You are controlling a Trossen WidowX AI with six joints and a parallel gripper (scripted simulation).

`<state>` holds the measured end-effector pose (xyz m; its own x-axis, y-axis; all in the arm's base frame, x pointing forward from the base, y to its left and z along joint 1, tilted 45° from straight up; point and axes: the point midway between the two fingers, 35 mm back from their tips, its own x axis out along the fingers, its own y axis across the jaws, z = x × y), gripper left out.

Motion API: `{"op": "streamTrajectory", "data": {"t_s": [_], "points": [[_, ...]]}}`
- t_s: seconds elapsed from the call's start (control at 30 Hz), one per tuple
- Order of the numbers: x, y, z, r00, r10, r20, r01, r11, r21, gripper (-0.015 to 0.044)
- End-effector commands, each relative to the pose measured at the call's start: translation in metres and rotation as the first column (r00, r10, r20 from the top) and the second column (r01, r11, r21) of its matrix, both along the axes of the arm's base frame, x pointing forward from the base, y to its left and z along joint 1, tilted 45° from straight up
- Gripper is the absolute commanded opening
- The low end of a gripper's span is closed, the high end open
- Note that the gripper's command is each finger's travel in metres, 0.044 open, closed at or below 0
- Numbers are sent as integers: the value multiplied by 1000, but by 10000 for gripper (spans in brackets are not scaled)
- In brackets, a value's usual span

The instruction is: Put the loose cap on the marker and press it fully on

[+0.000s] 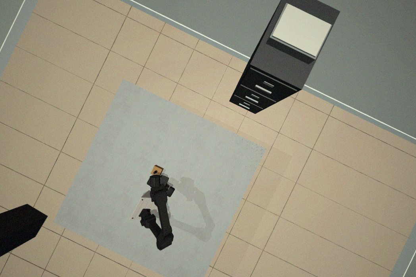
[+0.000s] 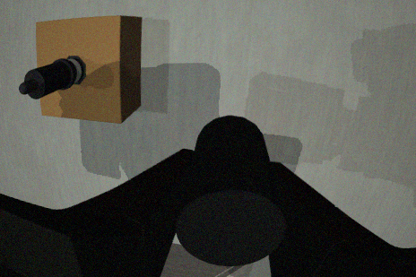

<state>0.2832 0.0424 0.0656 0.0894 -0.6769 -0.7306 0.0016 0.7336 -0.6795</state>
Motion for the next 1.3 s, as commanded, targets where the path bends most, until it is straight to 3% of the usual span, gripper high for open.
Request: {"op": "streamTrajectory", "data": {"t_s": [0.0,1.0,1.27], "points": [[3,10,-7,1000,-8,-1,8,1000,2,0],[10,88,-59,999,-44,3,44,999,-15,0],[10,86,-65,999,-45,3,45,999,-16,0]]}}
